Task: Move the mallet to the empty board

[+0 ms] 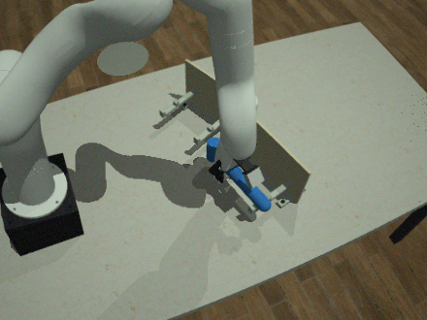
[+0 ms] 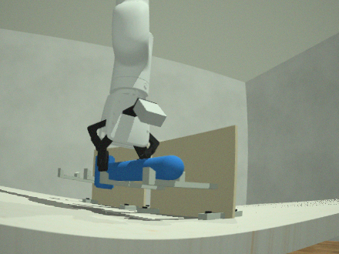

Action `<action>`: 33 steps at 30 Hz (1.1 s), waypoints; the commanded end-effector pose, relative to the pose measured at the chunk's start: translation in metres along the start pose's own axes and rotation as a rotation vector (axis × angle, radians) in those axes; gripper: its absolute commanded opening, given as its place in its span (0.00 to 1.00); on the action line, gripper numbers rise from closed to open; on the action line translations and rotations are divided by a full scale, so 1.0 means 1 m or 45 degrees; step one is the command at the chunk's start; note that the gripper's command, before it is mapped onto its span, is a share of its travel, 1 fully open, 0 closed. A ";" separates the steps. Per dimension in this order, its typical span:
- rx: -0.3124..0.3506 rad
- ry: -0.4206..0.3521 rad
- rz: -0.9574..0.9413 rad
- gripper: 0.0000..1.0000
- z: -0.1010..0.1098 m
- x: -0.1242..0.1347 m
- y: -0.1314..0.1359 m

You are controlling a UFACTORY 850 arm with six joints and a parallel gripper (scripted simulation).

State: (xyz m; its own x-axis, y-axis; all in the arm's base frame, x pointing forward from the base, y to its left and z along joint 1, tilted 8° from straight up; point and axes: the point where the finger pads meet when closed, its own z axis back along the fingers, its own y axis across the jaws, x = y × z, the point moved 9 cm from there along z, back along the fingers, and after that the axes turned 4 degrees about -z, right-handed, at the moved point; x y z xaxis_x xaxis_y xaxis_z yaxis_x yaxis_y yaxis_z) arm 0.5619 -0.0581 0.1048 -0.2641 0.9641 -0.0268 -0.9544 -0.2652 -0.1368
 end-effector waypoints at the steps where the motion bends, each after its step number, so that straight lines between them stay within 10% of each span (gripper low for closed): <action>1: -0.005 -0.001 0.000 1.00 -0.002 -0.001 -0.002; 6: -0.005 -0.001 0.000 1.00 -0.002 -0.001 -0.002; 7: -0.005 -0.001 0.000 0.00 -0.002 -0.001 -0.002; 33: -0.005 -0.001 0.000 0.00 -0.002 -0.001 -0.002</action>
State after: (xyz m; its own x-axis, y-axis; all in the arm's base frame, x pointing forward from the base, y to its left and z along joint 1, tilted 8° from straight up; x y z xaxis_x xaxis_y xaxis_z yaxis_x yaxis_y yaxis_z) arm 0.5637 -0.0583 0.1026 -0.2645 0.9640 -0.0255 -0.9540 -0.2655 -0.1391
